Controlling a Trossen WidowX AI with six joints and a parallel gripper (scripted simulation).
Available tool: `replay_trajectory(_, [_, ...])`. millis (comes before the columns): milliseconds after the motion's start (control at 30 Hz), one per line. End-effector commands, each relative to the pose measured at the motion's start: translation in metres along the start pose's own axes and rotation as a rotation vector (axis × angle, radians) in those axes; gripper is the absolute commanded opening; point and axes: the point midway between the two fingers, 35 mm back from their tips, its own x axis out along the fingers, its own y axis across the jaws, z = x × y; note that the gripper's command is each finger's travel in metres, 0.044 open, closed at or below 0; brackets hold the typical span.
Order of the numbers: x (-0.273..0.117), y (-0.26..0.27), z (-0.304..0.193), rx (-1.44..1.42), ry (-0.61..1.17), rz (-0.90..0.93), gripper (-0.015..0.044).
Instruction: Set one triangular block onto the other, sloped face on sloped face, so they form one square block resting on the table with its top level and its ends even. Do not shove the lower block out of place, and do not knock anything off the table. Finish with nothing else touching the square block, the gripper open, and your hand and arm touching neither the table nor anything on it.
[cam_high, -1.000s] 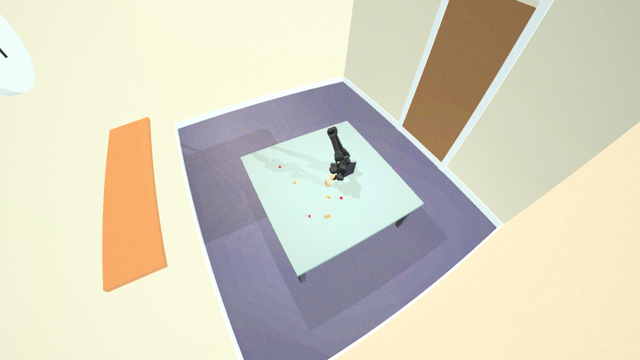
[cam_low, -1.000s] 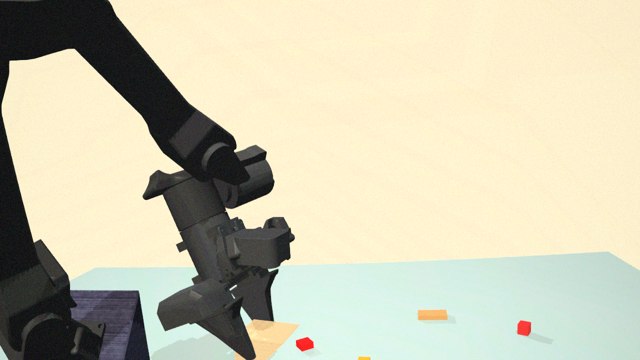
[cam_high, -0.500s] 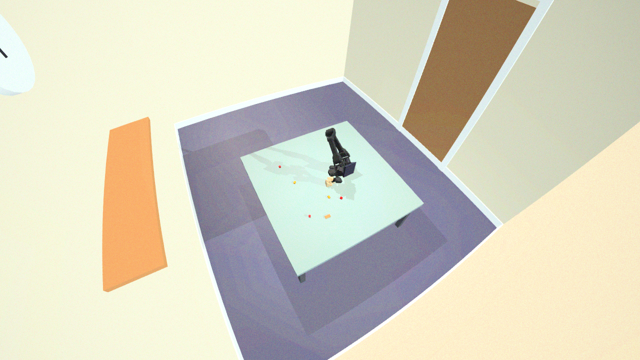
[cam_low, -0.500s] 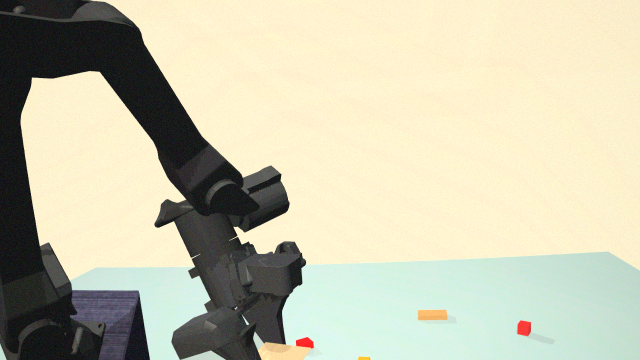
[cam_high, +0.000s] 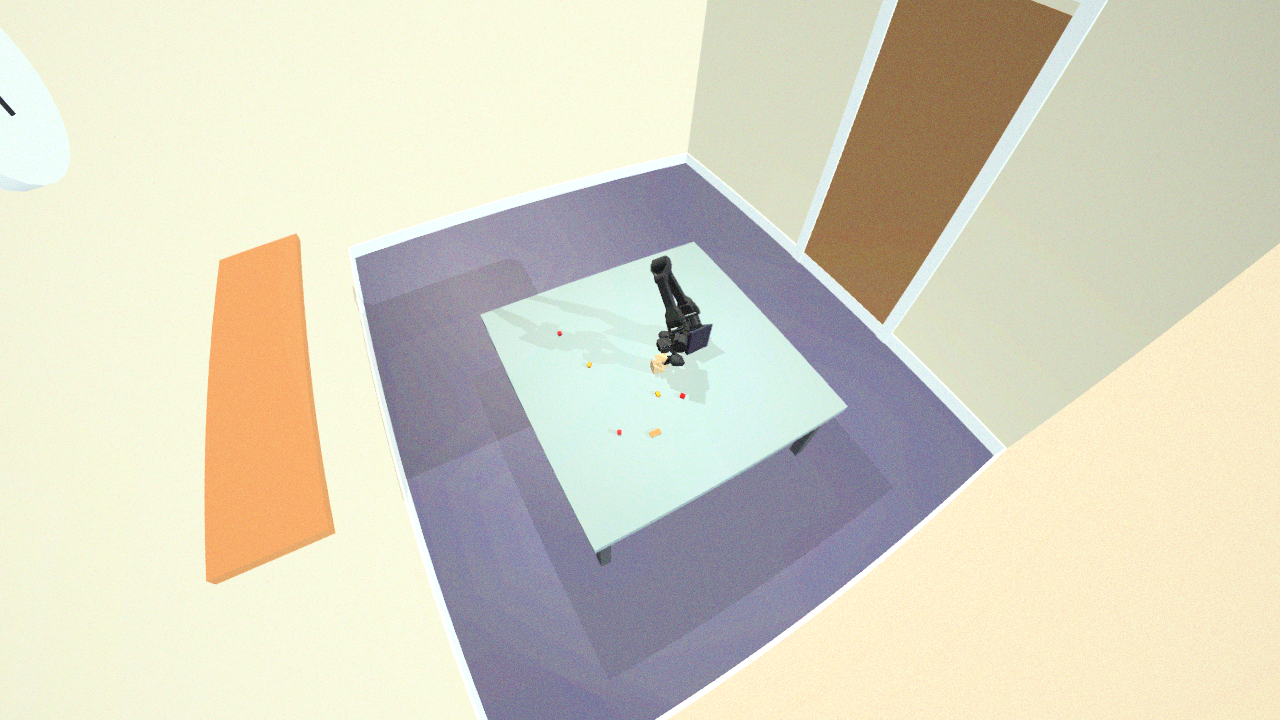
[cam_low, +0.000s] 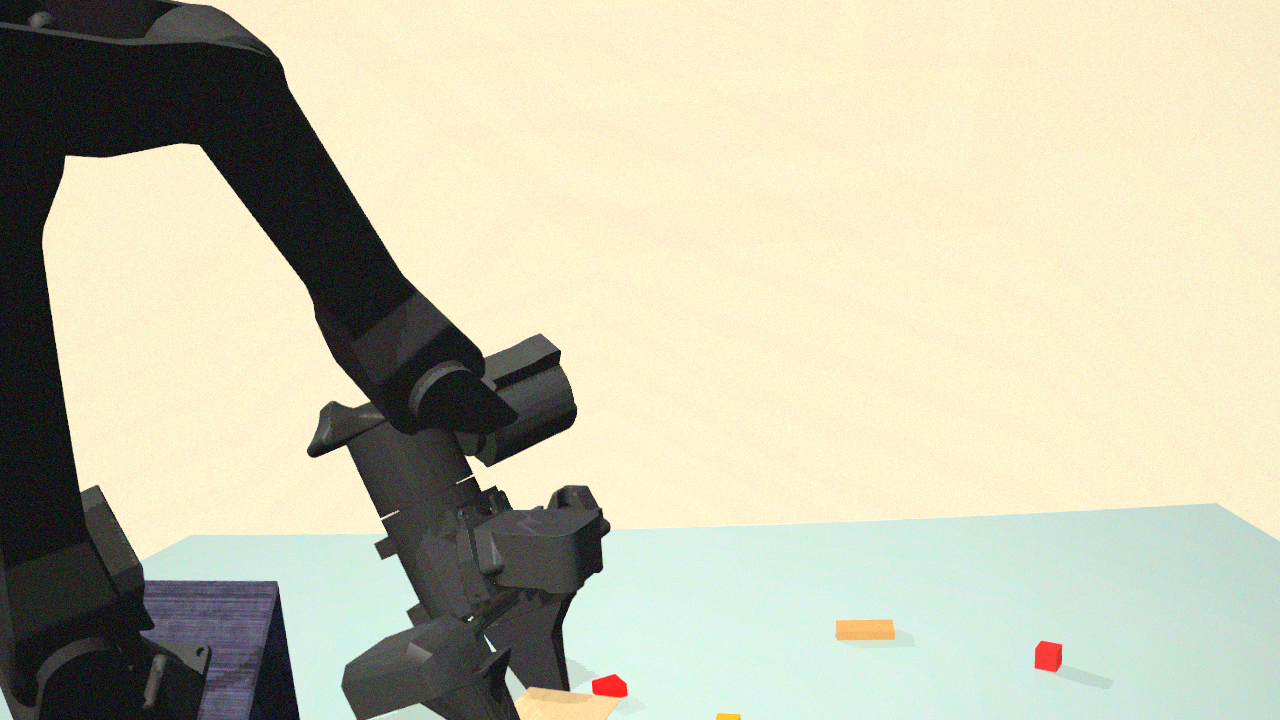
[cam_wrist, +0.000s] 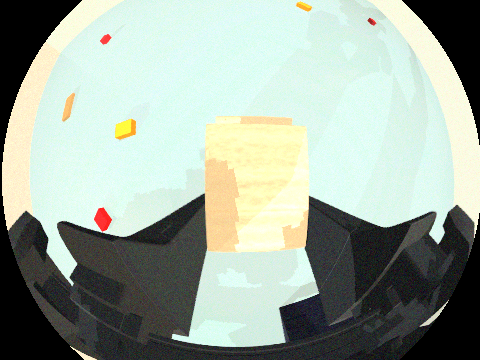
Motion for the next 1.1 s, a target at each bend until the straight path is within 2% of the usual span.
replay_trajectory(0, [0.000,-0.001,0.001,-0.007,-0.007,-0.004,0.0000])
replay_trajectory(1067, [0.016,-0.001,0.001,-0.008,-0.009,-0.005,0.0000])
